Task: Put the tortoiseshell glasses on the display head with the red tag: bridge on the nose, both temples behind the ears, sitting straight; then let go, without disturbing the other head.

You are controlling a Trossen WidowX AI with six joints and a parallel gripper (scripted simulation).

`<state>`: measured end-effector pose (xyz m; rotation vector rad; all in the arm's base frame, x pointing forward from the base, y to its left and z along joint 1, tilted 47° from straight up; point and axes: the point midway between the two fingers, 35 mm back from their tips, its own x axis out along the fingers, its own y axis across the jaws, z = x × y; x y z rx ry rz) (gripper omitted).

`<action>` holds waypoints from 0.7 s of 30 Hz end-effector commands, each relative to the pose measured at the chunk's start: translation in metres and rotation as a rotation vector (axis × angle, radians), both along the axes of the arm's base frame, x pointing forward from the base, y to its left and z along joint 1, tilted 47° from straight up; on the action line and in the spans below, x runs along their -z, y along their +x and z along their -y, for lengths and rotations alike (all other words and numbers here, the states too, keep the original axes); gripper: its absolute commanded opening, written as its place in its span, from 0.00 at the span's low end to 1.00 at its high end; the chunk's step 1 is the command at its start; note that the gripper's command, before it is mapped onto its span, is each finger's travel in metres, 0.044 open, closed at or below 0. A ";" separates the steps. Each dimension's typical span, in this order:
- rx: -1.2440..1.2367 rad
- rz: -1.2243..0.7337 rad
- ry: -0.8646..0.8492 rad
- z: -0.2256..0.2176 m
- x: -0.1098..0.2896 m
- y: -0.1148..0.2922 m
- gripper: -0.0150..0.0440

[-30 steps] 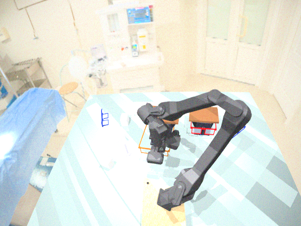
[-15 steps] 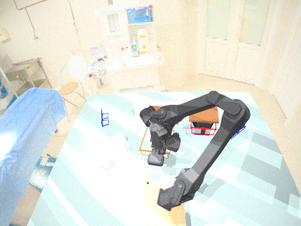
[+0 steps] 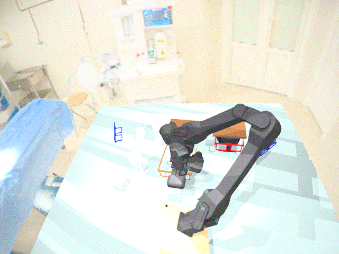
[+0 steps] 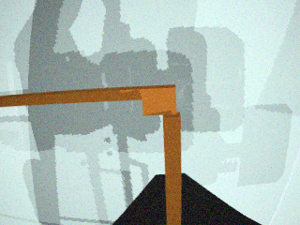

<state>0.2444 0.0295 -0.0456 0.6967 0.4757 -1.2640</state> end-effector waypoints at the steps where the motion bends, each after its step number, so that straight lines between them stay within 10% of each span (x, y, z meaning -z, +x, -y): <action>1: -0.004 0.004 -0.004 0.000 -0.001 0.004 0.25; 21: -0.009 0.010 -0.004 -0.002 -0.005 0.030 0.25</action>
